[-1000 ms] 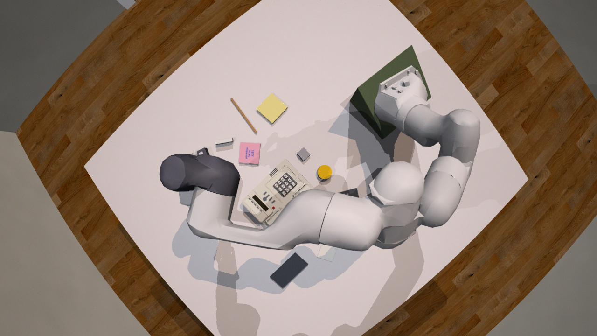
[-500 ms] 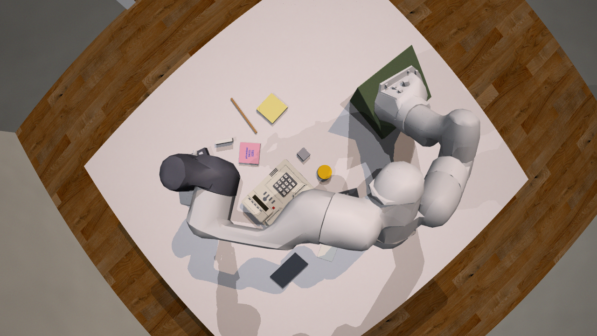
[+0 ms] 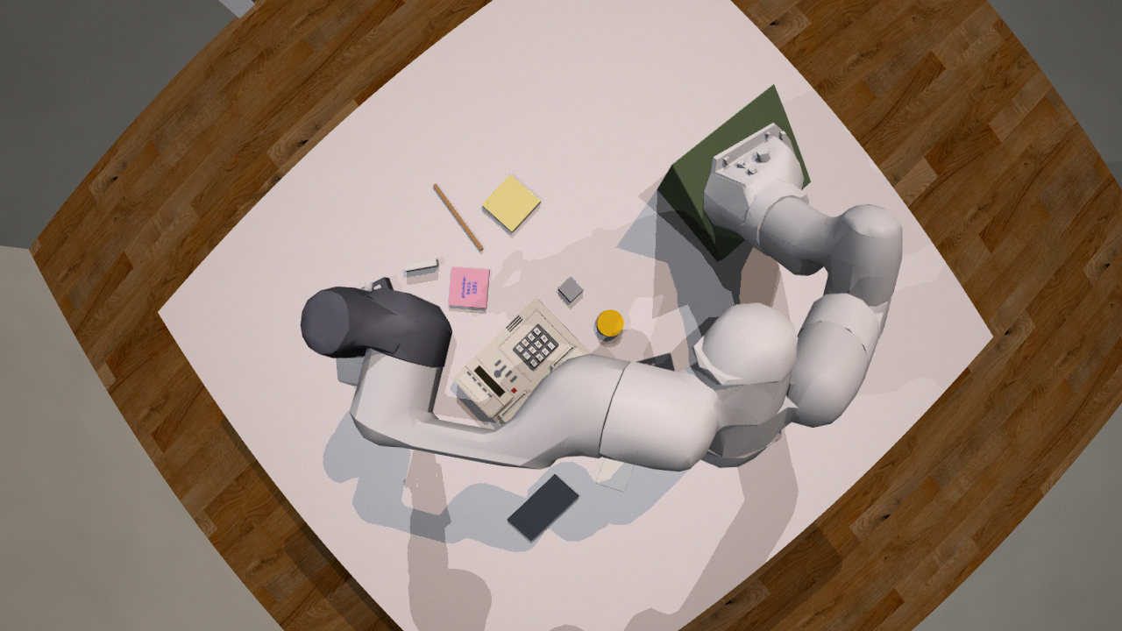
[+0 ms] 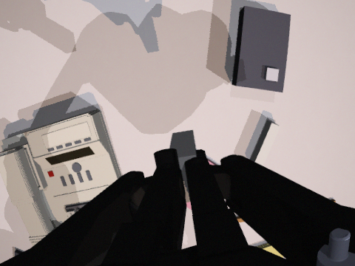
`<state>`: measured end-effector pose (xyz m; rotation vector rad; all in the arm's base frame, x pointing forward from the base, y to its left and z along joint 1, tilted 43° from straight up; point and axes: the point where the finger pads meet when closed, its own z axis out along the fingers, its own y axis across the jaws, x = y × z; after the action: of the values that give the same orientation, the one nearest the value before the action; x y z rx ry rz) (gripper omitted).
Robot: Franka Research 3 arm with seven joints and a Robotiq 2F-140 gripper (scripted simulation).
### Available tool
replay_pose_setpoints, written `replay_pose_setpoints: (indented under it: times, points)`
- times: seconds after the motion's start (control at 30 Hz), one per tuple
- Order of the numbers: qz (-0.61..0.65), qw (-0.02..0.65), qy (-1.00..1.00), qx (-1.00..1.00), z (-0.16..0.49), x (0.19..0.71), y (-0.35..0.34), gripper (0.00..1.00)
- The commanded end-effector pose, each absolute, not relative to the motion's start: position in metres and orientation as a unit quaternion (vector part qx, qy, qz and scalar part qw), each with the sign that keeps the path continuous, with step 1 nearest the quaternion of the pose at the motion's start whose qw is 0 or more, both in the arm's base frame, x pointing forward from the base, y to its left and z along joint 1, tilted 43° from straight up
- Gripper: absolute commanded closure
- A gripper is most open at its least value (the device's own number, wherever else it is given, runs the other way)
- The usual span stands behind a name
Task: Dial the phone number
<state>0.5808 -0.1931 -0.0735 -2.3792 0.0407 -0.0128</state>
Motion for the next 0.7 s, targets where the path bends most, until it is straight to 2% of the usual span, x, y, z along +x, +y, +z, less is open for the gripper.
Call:
replay_pose_setpoints:
  times: [0.0,0.67]
  points:
    - [0.004,0.375,0.054,-0.926,-0.073,0.582,-0.192,1.0]
    - [0.068,0.408,0.343,-0.844,-0.069,0.59,-0.176,1.0]
